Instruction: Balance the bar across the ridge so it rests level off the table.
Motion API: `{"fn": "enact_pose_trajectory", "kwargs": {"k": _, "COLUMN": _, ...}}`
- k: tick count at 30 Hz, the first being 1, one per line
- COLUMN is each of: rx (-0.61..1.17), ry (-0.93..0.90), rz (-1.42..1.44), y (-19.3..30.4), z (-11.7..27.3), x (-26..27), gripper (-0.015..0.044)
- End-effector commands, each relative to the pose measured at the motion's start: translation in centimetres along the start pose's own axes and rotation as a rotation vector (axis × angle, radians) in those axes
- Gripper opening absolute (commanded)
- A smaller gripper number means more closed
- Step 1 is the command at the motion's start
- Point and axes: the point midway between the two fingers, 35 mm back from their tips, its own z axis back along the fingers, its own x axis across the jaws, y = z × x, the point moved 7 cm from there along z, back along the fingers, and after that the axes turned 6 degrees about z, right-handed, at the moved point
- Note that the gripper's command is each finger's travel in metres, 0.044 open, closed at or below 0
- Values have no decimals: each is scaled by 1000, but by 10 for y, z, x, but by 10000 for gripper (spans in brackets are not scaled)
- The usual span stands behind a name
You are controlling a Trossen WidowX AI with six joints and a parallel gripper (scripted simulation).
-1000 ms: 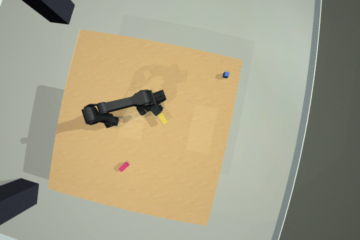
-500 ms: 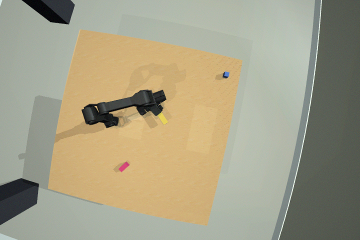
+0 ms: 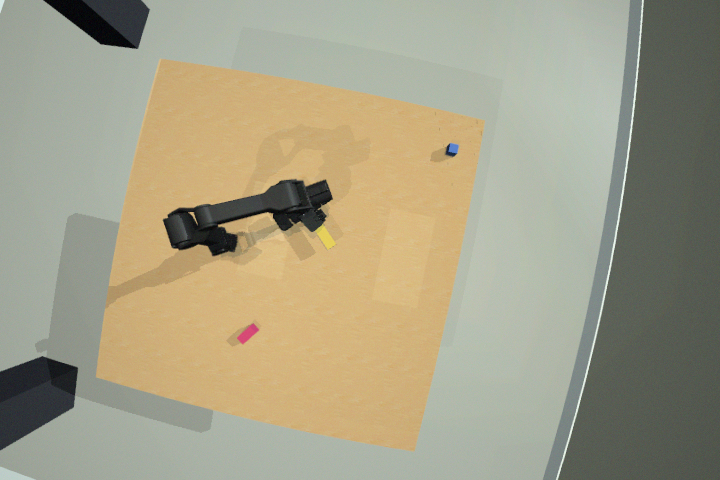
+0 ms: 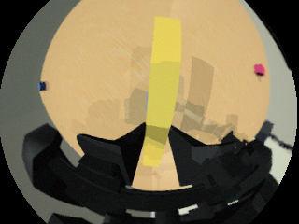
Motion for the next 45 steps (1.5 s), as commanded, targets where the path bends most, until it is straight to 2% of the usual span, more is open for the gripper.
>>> {"fn": "enact_pose_trajectory", "kwargs": {"k": 1, "rx": 0, "ry": 0, "rz": 0, "y": 0, "z": 0, "x": 0, "gripper": 0}}
{"fn": "enact_pose_trajectory", "kwargs": {"k": 30, "rx": 0, "ry": 0, "rz": 0, "y": 0, "z": 0, "x": 0, "gripper": 0}}
{"fn": "enact_pose_trajectory", "kwargs": {"k": 36, "rx": 0, "ry": 0, "rz": 0, "y": 0, "z": 0, "x": 0, "gripper": 157}}
{"fn": "enact_pose_trajectory", "kwargs": {"k": 45, "rx": 0, "ry": 0, "rz": 0, "y": 0, "z": 0, "x": 0, "gripper": 167}}
